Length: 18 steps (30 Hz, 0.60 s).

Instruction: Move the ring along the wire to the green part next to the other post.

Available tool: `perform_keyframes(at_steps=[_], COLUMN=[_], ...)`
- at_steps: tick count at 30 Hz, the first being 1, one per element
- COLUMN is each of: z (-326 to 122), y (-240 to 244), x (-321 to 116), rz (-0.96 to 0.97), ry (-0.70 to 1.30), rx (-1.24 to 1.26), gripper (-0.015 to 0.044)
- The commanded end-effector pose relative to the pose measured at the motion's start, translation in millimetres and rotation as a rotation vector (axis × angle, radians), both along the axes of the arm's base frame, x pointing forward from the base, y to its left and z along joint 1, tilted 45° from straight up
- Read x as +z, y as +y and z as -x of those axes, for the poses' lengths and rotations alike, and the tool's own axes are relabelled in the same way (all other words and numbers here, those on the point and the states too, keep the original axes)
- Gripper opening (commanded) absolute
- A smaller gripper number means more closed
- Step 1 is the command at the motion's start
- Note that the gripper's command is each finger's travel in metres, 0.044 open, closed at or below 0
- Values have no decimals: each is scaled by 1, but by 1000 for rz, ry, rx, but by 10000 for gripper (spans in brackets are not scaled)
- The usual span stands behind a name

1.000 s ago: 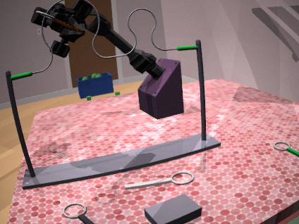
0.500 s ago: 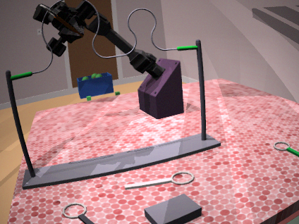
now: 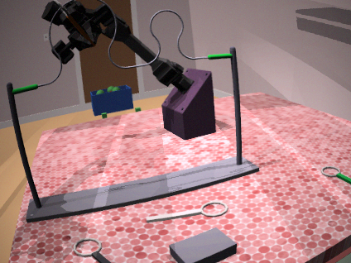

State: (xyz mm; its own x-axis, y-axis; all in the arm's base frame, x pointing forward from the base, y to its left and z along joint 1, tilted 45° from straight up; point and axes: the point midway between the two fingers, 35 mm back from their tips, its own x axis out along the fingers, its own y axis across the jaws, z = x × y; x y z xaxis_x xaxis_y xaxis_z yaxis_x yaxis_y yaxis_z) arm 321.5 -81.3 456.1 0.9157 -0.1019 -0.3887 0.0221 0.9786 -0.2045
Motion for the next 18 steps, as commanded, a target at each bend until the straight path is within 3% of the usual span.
perform_keyframes(at_steps=[1, 18], z=[2, 1], y=[-1, -7], x=[1, 2], rz=[57, 271], ry=[-6, -22], rx=[-7, -37], gripper=[-150, -150])
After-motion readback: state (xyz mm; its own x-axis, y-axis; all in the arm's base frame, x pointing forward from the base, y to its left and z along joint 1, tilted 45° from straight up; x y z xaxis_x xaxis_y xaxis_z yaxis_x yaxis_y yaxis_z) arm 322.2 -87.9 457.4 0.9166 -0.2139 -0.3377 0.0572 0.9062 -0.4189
